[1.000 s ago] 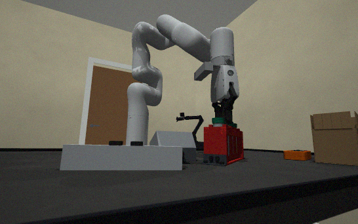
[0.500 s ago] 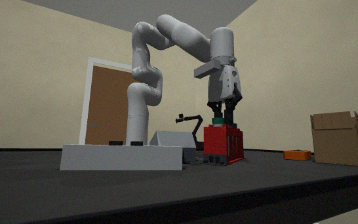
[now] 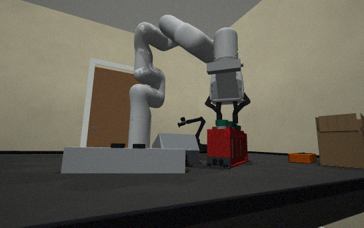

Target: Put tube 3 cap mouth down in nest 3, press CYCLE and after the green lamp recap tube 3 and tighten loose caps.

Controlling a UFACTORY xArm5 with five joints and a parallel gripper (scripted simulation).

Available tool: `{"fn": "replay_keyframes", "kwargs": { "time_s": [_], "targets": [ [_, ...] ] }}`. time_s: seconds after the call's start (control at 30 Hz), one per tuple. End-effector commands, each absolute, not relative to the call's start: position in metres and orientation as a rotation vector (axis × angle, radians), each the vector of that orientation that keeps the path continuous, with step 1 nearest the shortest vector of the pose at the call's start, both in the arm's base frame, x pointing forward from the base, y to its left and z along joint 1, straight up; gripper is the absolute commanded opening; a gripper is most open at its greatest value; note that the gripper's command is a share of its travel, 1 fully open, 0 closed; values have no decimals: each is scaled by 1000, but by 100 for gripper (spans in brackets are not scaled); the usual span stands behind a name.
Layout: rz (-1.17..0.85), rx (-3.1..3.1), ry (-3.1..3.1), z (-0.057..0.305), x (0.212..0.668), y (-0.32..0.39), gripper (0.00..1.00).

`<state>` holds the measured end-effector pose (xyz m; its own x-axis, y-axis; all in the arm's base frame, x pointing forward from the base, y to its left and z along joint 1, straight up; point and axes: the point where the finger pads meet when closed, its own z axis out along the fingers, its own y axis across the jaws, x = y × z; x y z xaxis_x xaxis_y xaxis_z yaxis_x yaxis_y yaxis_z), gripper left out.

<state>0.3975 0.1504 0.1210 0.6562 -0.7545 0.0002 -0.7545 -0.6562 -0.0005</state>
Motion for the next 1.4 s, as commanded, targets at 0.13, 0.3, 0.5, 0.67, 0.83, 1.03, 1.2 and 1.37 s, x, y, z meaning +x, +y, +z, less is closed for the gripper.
{"fn": "replay_keyframes", "kwargs": {
  "time_s": [0.13, 0.3, 0.5, 0.67, 0.83, 1.03, 1.2, 1.37],
  "targets": [
    [-6, -3070, 653, 123, 399, 151, 0],
    [-6, -3115, 389, 123, 399, 151, 0],
    [-6, -3115, 389, 123, 399, 151, 0],
    [-6, -3115, 389, 123, 399, 151, 46],
    [-6, -3115, 389, 123, 399, 151, 46],
    [-6, -3072, 647, 123, 399, 151, 46],
    [-5, -2945, 1086, 123, 399, 151, 46],
    [-5, -2791, 1434, 123, 399, 151, 46]
  ]
}}
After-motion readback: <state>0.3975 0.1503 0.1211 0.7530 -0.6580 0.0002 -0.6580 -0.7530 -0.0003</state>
